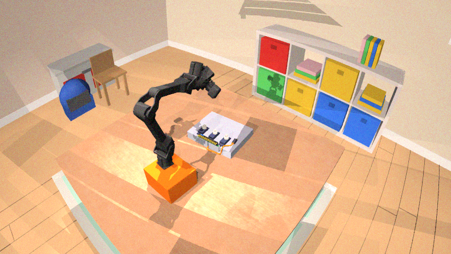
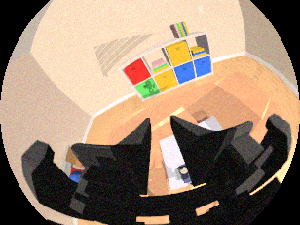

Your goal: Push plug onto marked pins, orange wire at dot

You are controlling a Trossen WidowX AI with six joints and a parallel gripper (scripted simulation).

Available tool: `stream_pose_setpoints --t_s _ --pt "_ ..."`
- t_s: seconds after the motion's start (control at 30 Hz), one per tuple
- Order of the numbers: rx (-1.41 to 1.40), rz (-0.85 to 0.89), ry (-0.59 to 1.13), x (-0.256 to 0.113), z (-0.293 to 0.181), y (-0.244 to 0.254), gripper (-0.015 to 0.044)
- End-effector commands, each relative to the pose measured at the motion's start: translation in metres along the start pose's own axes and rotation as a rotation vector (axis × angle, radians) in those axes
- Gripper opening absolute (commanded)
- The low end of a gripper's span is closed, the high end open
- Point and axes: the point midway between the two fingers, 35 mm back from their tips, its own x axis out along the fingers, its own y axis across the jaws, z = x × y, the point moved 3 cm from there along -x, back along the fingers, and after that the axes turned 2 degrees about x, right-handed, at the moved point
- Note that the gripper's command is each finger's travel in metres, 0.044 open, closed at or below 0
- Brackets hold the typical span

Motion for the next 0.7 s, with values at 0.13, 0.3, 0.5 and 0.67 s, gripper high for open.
stream_pose_setpoints --t_s 0.13,0.3,0.5,0.67 --pt "-0.112 -0.019 -0.146 -0.024 0.017 -0.02 0.0115" --pt "-0.186 -0.045 -0.24 -0.041 0.027 -0.032 0.0115" --pt "-0.278 -0.088 -0.35 -0.062 0.037 -0.045 0.0115" --pt "-0.358 -0.134 -0.44 -0.08 0.043 -0.054 0.0115"
